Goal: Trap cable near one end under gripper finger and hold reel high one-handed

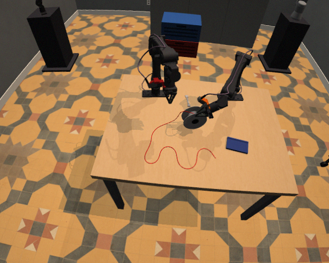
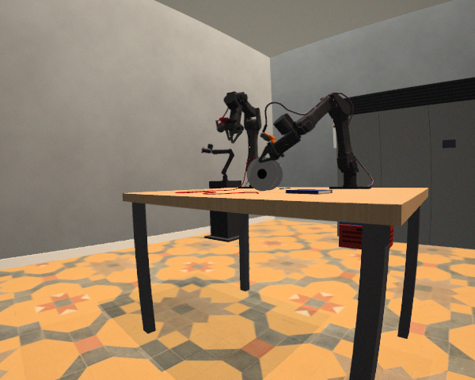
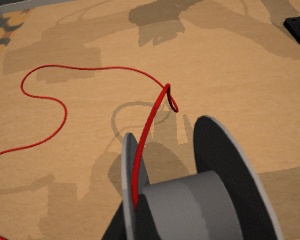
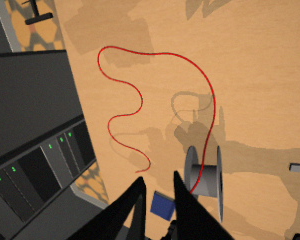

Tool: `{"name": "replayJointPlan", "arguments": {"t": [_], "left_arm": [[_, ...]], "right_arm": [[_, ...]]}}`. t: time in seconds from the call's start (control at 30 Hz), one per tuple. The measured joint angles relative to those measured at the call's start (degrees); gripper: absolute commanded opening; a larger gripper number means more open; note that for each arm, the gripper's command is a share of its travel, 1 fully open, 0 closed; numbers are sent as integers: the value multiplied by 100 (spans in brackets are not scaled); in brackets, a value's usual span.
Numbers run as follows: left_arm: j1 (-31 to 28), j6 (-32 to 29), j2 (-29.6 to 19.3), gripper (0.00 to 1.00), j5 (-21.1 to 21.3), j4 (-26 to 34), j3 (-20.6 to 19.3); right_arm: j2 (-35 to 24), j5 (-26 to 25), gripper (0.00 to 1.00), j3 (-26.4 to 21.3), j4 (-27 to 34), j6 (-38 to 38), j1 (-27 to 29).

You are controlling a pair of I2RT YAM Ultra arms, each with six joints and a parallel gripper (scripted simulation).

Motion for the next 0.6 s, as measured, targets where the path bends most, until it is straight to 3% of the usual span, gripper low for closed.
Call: {"name": "replayJointPlan", "arguments": {"t": [0.6], "left_arm": [[0,0,-234,0,-61,-780,468]], "right_arm": [[-238,2,30,-343,629,-769,-96]]}}
